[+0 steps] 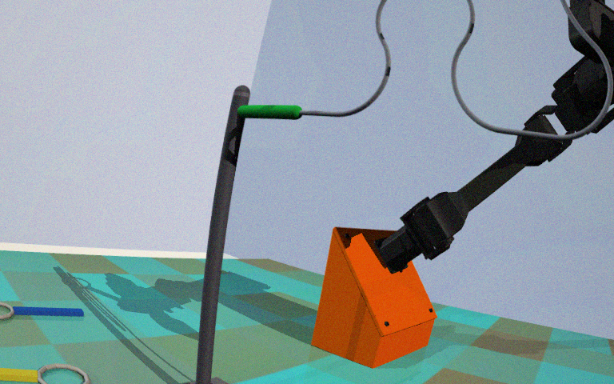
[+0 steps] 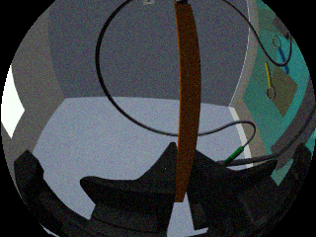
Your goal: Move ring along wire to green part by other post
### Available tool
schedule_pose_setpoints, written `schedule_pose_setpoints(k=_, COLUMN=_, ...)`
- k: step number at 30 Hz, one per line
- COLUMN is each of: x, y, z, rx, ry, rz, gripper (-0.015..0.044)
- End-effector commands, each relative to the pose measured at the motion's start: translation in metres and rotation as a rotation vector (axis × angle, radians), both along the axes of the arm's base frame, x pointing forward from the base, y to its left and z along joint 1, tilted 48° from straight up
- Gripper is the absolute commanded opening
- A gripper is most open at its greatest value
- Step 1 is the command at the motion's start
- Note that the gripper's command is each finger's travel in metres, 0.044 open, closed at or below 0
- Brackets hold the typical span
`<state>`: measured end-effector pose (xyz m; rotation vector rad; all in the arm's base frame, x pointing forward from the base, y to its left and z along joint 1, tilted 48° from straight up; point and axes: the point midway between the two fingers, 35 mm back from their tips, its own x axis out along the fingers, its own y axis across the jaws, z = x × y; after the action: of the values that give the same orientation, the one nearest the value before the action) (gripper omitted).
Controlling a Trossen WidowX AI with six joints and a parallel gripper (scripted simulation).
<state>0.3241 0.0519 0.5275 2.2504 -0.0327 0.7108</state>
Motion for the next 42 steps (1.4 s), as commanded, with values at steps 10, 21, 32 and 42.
schedule_pose_setpoints(k=10, x=0.001, y=-0.004, z=0.001, rx=0.162, ry=-0.008, rz=0.013, gripper=-0.0150)
schedule_pose_setpoints(k=21, x=0.000, y=-0.008, z=0.003, rx=0.298, ry=-0.021, rz=0.025, gripper=-0.0150)
schedule_pose_setpoints(k=32, x=-0.001, y=-0.012, z=0.005, rx=0.435, ry=-0.034, rz=0.038, gripper=-0.0150)
schedule_pose_setpoints(k=42, x=-0.001, y=-0.016, z=0.007, rx=0.557, ry=-0.047, rz=0.049, gripper=-0.0150)
